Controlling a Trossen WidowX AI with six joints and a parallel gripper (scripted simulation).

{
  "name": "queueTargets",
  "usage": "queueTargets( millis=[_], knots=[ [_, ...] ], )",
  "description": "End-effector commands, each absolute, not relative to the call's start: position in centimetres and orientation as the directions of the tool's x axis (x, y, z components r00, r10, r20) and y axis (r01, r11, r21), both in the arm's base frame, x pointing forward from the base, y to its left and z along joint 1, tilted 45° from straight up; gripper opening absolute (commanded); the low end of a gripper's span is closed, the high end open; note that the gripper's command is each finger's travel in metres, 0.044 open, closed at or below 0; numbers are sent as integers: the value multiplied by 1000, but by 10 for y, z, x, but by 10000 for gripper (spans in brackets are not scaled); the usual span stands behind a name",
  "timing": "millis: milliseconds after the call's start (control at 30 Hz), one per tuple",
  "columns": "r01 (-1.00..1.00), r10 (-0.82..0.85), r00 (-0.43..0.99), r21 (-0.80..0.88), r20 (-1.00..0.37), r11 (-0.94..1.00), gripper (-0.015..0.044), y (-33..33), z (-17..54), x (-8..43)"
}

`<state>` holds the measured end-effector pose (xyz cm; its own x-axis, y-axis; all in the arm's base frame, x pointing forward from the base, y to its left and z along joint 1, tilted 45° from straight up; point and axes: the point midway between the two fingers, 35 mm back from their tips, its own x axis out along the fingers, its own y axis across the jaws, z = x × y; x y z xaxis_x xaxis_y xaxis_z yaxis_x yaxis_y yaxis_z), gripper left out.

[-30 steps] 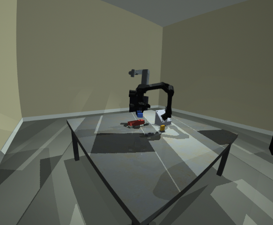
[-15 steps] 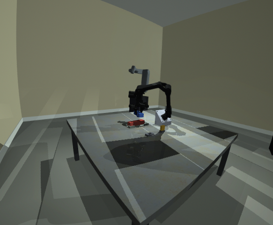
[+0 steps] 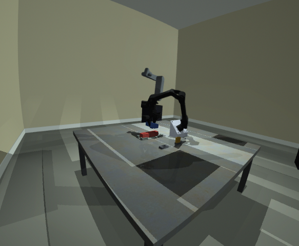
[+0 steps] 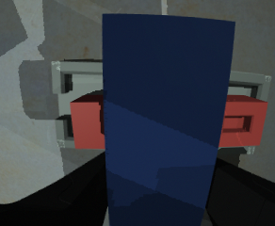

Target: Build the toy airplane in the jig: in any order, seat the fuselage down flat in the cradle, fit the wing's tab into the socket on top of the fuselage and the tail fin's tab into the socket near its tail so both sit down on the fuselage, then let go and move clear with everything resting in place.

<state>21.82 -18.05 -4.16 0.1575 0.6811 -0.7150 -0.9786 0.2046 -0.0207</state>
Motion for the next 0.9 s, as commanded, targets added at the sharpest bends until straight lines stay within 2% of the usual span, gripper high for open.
queueTargets(
  millis=[0, 133, 867],
  knots=[
    [-981, 680, 157, -35, -716, 190, 105, -181, -44, 216],
    [-981, 680, 157, -35, -716, 190, 197, -181, -44, 216],
    [-981, 680, 157, -35, -716, 190, 197, -177, -50, 217]
  ],
)
